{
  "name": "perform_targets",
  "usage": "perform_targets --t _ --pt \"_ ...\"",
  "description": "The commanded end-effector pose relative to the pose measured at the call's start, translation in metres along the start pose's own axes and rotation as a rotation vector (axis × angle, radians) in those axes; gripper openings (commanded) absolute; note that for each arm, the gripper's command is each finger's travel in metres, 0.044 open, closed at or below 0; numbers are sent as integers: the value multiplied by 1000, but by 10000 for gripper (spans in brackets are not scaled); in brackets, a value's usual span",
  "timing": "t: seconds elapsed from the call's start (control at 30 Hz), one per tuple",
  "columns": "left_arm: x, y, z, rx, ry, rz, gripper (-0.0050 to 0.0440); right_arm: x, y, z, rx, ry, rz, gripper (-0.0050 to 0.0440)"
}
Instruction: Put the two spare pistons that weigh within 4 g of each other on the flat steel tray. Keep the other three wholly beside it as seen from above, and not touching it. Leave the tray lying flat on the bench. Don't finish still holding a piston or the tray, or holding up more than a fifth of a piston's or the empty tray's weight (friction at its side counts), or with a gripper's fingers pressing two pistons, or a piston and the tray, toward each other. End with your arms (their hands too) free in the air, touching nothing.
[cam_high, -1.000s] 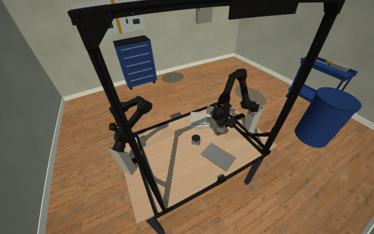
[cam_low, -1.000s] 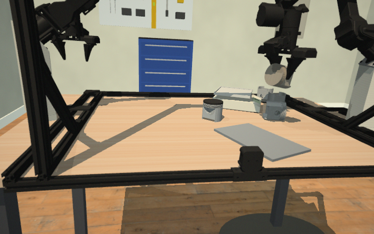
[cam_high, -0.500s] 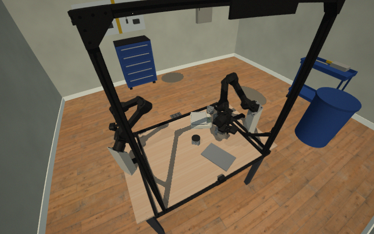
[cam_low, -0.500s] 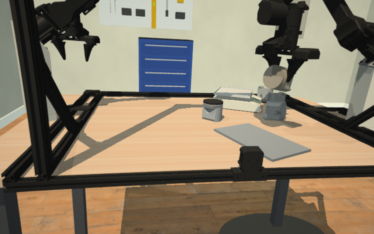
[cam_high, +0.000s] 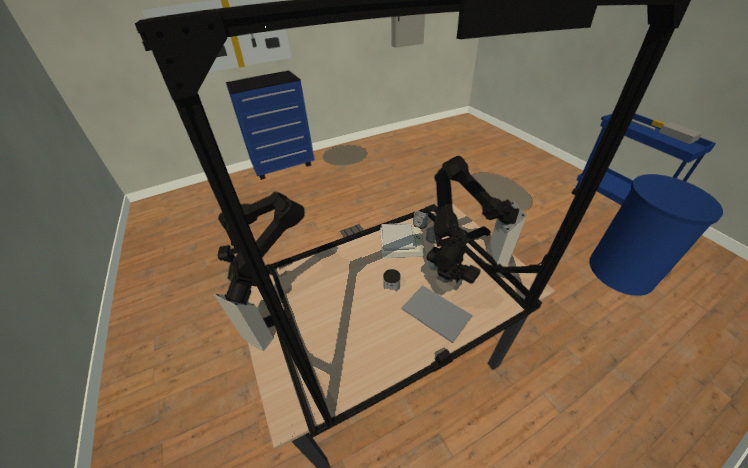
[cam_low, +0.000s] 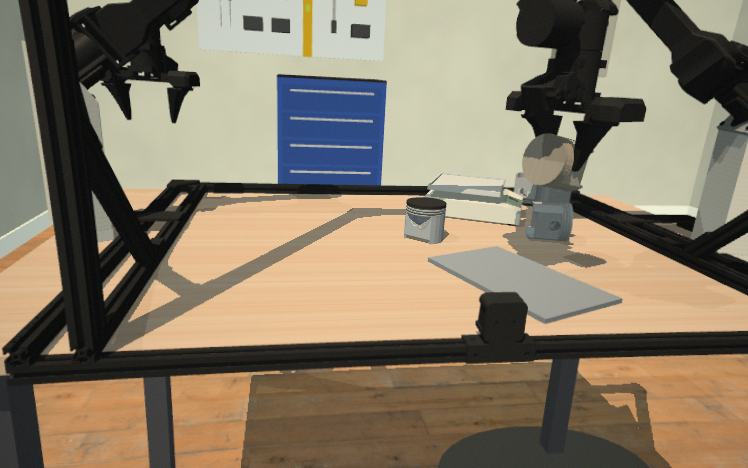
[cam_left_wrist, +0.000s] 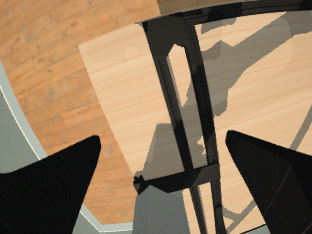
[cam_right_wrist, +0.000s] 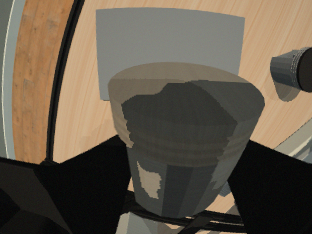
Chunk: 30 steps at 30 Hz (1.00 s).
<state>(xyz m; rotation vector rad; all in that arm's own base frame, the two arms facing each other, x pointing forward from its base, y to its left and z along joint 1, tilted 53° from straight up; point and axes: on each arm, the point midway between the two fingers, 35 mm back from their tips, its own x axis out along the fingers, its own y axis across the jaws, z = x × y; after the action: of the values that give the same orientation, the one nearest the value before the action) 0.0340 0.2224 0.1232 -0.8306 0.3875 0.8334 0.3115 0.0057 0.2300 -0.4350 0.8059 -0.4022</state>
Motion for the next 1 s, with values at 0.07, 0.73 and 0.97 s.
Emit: perform_targets --t 0.07,0.73,0.97 --pt "0 0 0 0 0 -2 440 -2 20 25 3 -7 -1 158" --pt "0 0 0 0 0 -2 440 -1 54 67 -25 129 81 158" --pt "0 0 0 0 0 -2 440 -1 55 67 -41 211 133 158"
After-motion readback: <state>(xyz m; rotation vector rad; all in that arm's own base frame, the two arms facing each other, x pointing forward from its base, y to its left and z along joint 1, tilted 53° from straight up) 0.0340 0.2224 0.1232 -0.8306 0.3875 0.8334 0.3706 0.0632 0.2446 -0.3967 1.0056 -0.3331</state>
